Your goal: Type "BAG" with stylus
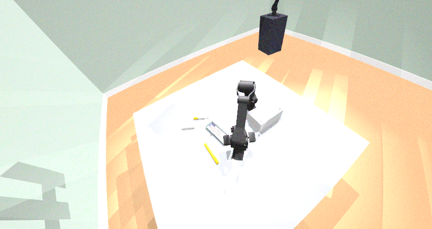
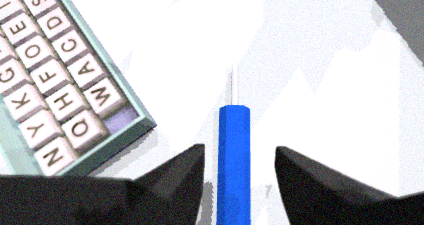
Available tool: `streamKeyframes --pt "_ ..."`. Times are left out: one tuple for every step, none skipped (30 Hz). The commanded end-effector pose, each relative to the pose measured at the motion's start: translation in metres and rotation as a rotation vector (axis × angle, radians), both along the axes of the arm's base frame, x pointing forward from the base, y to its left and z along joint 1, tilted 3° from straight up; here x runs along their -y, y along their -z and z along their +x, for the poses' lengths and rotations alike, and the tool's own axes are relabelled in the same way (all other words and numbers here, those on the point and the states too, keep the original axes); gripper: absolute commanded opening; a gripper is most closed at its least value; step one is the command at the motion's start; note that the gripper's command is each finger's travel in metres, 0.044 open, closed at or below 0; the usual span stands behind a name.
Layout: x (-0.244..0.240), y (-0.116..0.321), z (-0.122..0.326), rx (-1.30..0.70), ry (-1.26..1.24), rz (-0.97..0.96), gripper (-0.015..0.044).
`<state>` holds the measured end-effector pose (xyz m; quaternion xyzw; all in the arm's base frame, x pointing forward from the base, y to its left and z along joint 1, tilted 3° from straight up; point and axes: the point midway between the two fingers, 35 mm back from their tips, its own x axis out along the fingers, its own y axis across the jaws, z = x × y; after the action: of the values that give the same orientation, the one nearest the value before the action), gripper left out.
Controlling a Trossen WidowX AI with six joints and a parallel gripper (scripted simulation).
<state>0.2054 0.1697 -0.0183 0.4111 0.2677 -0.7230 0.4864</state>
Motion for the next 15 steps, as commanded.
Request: streamKeyframes --pt "0.001 0.004 0.000 0.001 0.001 -0.008 0.0150" --pt "0.001 0.005 0.000 0.001 0.001 -0.007 0.0150" --pt "0.001 0.006 0.000 0.001 0.001 -0.008 0.0150" --pt "0.001 0.006 0.000 0.001 0.001 -0.008 0.0150" --pt "0.001 0.007 0.000 0.001 0.001 -0.008 0.0150" --pt "0.001 0.008 0.000 0.001 0.001 -0.008 0.0150" --pt "0.001 0.009 0.000 0.001 0.001 -0.008 0.0150" --pt "0.001 0.009 0.000 0.001 0.001 -0.008 0.0150" --pt "0.001 0.010 0.000 0.001 0.001 -0.008 0.0150" --pt "0.001 0.011 0.000 0.001 0.001 -0.008 0.0150" --pt "0.001 0.012 0.000 0.001 0.001 -0.008 0.0150" --pt "0.001 0.012 0.000 0.001 0.001 -0.008 0.0150" --pt "0.001 0.013 0.000 0.001 0.001 -0.008 0.0150" --pt "0.002 0.014 0.000 0.001 0.001 -0.008 0.0150" --pt "0.002 0.015 0.000 0.001 0.001 -0.008 0.0150"
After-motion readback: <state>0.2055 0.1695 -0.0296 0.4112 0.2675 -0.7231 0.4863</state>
